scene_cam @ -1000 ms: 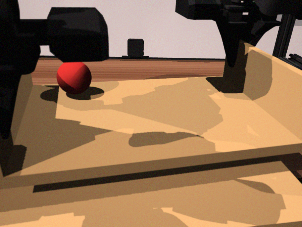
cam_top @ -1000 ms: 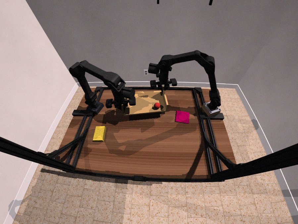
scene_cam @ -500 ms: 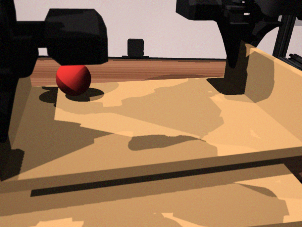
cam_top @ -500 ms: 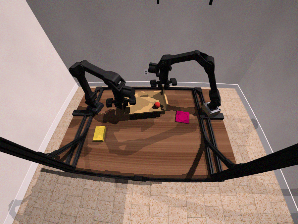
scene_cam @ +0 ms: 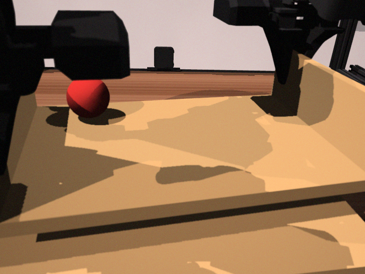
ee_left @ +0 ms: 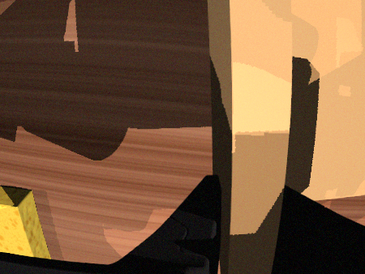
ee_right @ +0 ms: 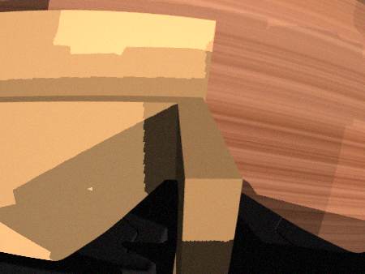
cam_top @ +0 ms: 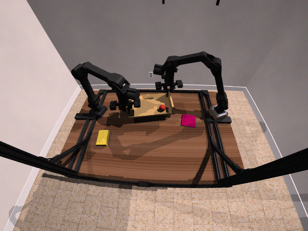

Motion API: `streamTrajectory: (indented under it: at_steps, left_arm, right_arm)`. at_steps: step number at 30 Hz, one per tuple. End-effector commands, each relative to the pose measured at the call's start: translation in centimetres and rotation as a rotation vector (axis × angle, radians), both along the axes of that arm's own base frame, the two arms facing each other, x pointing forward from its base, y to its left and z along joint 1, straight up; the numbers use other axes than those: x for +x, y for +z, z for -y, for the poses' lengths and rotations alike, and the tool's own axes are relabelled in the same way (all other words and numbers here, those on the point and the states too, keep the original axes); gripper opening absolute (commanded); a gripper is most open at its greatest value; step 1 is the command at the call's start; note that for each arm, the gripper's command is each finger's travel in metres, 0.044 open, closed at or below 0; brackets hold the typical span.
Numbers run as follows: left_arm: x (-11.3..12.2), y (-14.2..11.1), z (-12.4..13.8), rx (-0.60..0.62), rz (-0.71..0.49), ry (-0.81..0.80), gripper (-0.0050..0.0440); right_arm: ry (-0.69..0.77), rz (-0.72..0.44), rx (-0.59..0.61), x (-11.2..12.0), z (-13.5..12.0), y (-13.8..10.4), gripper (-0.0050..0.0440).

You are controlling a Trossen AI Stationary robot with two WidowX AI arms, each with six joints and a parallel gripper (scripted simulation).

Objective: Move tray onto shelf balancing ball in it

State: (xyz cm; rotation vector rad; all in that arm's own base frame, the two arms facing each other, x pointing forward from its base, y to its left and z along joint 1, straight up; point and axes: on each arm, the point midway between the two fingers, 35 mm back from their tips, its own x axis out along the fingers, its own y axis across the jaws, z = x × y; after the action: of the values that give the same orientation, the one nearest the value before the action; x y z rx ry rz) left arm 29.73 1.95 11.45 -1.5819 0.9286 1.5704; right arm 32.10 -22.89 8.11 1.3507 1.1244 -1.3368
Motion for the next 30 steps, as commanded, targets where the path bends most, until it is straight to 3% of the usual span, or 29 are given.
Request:
streamTrajectory:
  at_steps: [1, 6, 17, 23, 30]
  left_arm:
    - [-0.12, 0.21, -0.18, -0.016, 0.007, 0.001, 0.002]
    - [-0.15, -0.27, -0.25, 0.03, -0.008, 0.001, 0.002]
    - [-0.31, 0.28, -0.72, -0.023, 0.009, 0.001, 0.002]
    - [-0.34, -0.27, -0.8, 0.031, -0.009, 0.001, 0.002]
    - [-0.41, 0.09, -1.07, 0.0, -0.002, 0.001, 0.002]
  right_arm:
    - [0.002, 0.006, 0.014, 0.0, 0.19, -0.04, 0.002]
    - [0.002, -0.011, -0.031, -0.02, 0.27, 0.44, 0.002]
    - [0.002, 0.009, 0.021, -0.2, 0.72, -0.12, 0.002]
    - [0.002, -0.012, -0.032, -0.22, 0.8, 0.44, 0.002]
    - [0.001, 0.003, -0.004, -0.35, 1.06, 0.08, 0.002]
